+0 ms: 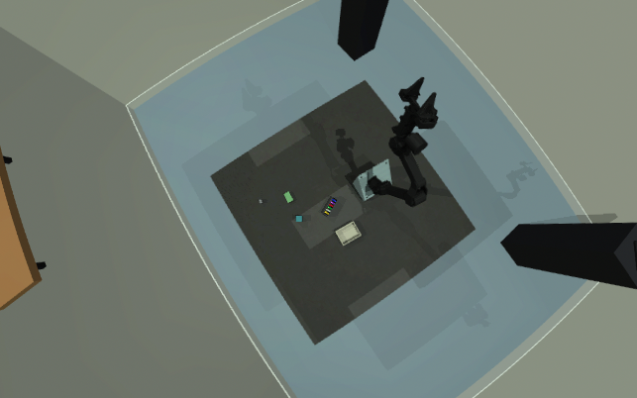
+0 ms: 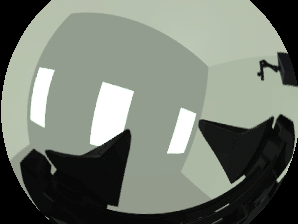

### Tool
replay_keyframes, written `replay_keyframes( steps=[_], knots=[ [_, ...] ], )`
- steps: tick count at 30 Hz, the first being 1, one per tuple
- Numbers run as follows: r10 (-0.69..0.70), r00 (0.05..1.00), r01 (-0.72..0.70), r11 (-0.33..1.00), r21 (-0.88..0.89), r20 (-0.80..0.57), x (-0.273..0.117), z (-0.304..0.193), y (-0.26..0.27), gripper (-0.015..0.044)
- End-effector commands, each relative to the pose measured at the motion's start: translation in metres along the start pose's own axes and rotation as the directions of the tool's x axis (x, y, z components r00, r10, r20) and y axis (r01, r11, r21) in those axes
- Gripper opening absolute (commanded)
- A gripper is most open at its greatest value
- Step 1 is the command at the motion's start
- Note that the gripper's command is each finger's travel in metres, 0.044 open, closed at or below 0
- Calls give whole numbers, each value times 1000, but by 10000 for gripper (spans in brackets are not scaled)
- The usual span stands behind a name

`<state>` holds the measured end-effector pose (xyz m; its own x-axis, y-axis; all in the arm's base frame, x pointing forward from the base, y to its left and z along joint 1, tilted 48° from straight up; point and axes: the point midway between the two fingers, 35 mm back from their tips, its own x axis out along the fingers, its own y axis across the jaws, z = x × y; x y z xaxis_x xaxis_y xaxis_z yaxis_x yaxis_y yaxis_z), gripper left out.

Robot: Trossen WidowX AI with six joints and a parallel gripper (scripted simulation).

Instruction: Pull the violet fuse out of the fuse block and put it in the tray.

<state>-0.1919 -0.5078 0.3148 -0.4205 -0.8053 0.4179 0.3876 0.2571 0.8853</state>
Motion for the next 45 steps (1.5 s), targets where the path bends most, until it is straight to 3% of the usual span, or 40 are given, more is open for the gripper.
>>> replay_keyframes(
  steps=[1, 6, 13, 21, 31, 38, 45],
  knots=[
    [-5, 1000, 5, 1000, -2, -8, 0, -3, -1, 374],
    [-126, 970, 116, 992, -57, -207, -18, -73, -22, 243],
    [-287, 843, 261, 958, -121, -455, -68, -170, -47, 66],
    [-408, 612, 303, 912, -277, -678, -141, -251, -64, 66],
    [-526, 102, 213, 841, -498, -844, -294, -335, -75, 66],
    [-552, -282, 77, 802, -592, -785, -414, -350, -70, 66],
    [-533, -625, -87, 773, -628, -570, -531, -327, -58, 66]
  ],
)
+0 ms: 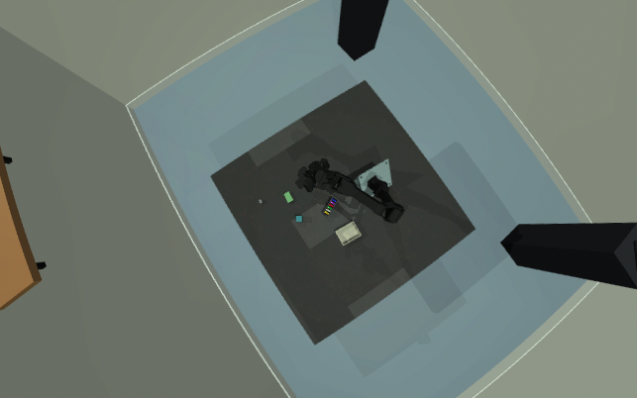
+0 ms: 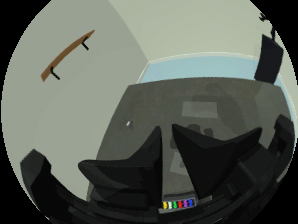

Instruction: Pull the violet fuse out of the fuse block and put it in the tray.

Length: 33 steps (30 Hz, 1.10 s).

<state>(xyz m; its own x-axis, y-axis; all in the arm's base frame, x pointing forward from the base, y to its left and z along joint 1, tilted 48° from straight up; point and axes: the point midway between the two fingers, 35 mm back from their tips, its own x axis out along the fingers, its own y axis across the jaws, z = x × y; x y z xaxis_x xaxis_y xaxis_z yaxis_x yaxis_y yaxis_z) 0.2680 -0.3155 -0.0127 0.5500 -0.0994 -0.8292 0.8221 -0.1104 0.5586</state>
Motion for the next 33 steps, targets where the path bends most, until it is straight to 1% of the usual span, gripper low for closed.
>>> replay_keyframes(
  steps=[1, 4, 6, 11, 13, 14, 33],
  knots=[
    [-71, 975, 58, 996, -67, -210, 13, -63, -7, 66],
    [-132, 922, 93, 988, -123, -364, 14, -112, -13, 66],
    [-177, 869, 114, 980, -160, -461, 12, -145, -18, 66],
    [-289, 679, 159, 955, -250, -675, -9, -224, -34, 66],
    [-325, 597, 174, 945, -278, -733, -20, -250, -40, 66],
    [-334, 574, 178, 942, -285, -747, -24, -256, -42, 66],
    [-337, 567, 179, 941, -287, -752, -18, -268, -42, 66]
  ],
)
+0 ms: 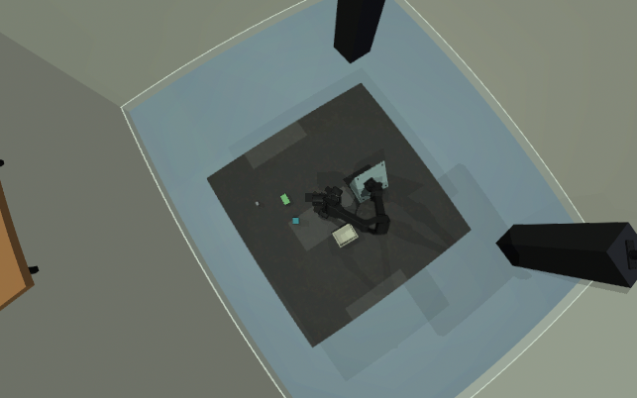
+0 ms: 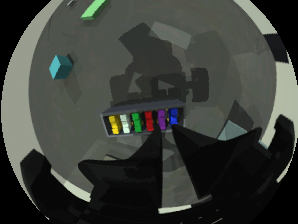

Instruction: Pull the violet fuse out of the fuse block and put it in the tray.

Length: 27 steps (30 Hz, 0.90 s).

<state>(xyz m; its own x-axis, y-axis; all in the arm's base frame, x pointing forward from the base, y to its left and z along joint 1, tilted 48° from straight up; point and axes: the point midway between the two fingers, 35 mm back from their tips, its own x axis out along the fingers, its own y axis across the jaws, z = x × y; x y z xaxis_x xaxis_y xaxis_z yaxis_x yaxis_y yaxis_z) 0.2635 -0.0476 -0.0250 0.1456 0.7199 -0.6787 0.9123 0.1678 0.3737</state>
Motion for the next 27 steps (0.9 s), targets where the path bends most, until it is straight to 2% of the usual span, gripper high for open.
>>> replay_keyframes(
  steps=[1, 27],
  knots=[
    [2, 1000, -2, 1000, 6, -6, 5, -1, 0, 66],
    [3, 1000, -3, 1000, 6, -8, 24, -2, 1, 66]
  ],
)
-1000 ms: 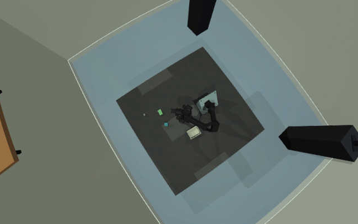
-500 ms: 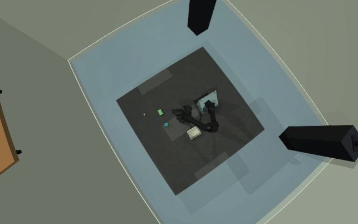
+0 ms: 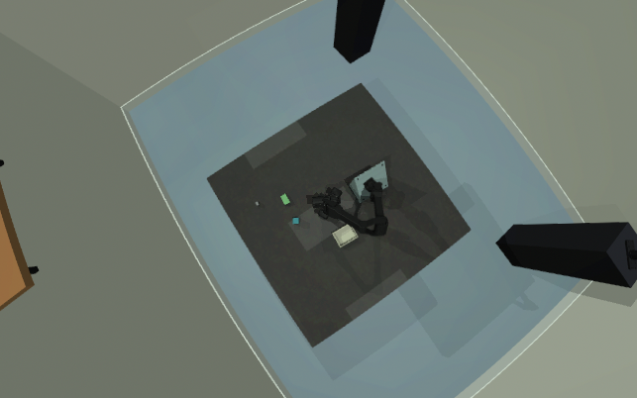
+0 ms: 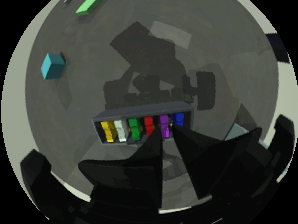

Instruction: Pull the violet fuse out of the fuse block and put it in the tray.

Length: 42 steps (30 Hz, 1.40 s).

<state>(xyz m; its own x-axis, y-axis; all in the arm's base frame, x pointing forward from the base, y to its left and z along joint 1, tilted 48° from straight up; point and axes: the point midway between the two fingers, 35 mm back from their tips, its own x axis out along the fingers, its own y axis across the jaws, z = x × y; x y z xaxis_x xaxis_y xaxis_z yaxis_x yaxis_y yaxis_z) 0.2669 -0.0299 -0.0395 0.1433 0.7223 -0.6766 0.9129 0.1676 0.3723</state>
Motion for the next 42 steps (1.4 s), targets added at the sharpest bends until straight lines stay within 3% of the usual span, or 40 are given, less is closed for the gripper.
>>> replay_keyframes(
  steps=[1, 23, 33, 42],
  knots=[
    [4, 1000, -4, 1000, 5, -4, 1, -1, 0, 66],
    [4, 1000, -4, 1000, 5, -4, 11, -1, 0, 66],
    [1, 1000, -1, 1000, 0, 0, 10, 0, 0, 0],
    [1, 1000, -1, 1000, 0, 0, 8, 0, 0, 0]
  ],
)
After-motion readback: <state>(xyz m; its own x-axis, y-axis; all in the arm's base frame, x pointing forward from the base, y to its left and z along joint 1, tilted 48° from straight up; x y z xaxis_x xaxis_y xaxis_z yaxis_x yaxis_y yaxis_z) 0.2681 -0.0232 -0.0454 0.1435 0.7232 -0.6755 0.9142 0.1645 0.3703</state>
